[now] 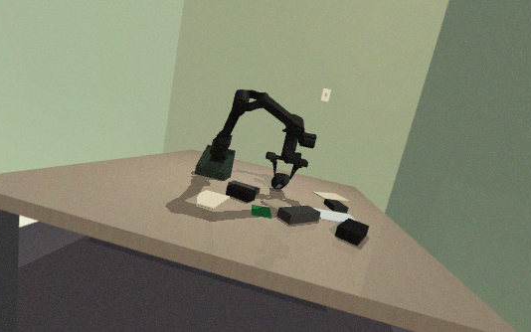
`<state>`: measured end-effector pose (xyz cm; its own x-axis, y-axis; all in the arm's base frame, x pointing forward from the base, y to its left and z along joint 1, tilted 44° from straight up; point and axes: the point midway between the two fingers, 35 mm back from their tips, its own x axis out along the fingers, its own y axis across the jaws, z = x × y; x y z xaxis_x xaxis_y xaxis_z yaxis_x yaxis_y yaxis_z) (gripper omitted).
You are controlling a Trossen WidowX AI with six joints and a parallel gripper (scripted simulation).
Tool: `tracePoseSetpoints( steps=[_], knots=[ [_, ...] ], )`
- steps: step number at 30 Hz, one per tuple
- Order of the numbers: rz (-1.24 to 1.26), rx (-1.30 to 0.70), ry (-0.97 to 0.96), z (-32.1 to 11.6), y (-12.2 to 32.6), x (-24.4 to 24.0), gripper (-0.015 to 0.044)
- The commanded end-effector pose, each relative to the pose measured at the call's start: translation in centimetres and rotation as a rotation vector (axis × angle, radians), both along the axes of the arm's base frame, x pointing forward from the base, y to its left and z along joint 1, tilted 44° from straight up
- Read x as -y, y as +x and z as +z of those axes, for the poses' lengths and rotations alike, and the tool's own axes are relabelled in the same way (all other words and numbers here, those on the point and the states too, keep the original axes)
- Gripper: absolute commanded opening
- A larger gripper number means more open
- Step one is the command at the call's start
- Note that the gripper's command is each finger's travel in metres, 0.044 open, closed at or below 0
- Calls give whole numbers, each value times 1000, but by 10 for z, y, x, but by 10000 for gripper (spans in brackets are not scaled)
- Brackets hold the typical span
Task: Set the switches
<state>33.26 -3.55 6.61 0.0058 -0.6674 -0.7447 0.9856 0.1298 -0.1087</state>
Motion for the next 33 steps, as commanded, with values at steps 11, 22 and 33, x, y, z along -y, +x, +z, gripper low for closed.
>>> tracePoseSetpoints(
  steps=[11, 22, 33],
  knots=[
    [9, 7, -31, -1, -2, -16, 335],
    [11, 9, -50, -2, -3, -24, 335],
    [13, 12, -68, -3, -5, -32, 335]
  ],
)
